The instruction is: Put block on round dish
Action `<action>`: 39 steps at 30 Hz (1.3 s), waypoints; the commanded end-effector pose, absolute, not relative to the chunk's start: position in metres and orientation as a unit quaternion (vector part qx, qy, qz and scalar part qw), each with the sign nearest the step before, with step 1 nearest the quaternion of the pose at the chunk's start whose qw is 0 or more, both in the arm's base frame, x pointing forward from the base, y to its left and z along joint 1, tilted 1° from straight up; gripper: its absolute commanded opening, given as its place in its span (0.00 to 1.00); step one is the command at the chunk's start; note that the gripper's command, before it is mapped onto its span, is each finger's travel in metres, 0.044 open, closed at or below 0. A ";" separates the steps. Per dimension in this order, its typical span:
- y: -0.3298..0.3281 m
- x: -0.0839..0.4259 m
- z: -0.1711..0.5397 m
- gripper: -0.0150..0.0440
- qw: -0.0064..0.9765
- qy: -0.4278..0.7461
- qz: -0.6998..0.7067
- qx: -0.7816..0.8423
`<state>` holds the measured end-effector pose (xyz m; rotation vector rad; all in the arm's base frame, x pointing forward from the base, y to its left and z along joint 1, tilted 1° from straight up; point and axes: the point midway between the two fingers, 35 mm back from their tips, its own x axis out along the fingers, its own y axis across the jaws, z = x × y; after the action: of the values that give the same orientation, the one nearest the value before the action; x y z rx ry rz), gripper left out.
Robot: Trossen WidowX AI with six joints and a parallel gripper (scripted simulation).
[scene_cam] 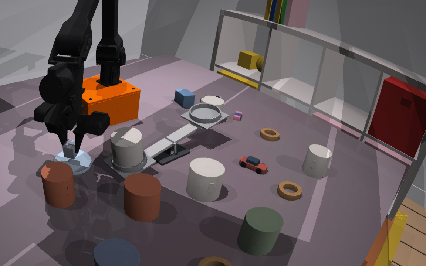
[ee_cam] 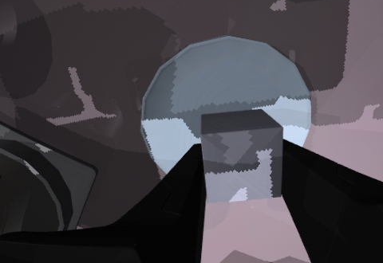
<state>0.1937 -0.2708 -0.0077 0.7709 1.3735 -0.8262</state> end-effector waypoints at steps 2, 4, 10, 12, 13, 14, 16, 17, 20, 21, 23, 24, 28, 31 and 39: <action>-0.269 0.193 -0.017 0.25 0.629 0.602 -0.357 0.339; -0.269 0.193 -0.020 0.25 0.629 0.602 -0.357 0.339; -0.269 0.193 -0.029 0.25 0.629 0.602 -0.357 0.339; -0.269 0.193 -0.029 0.25 0.629 0.602 -0.357 0.339; -0.269 0.193 -0.029 0.25 0.629 0.602 -0.357 0.339; -0.272 0.194 -0.024 0.30 0.630 0.600 -0.361 0.337; -0.272 0.194 -0.024 0.39 0.630 0.600 -0.361 0.337; -0.272 0.194 -0.024 0.43 0.630 0.600 -0.361 0.337; -0.272 0.194 -0.024 0.57 0.630 0.600 -0.361 0.337; -0.272 0.194 -0.024 0.61 0.630 0.600 -0.361 0.337; -0.272 0.194 -0.024 0.70 0.630 0.600 -0.361 0.337; -0.272 0.194 -0.024 0.74 0.630 0.600 -0.361 0.337; -0.272 0.194 -0.024 0.92 0.630 0.600 -0.361 0.337; -0.271 0.194 -0.007 1.00 0.630 0.600 -0.360 0.337; -0.267 0.192 0.033 1.00 0.629 0.602 -0.357 0.339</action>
<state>0.1926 -0.2693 0.0226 0.7729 1.3787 -0.8246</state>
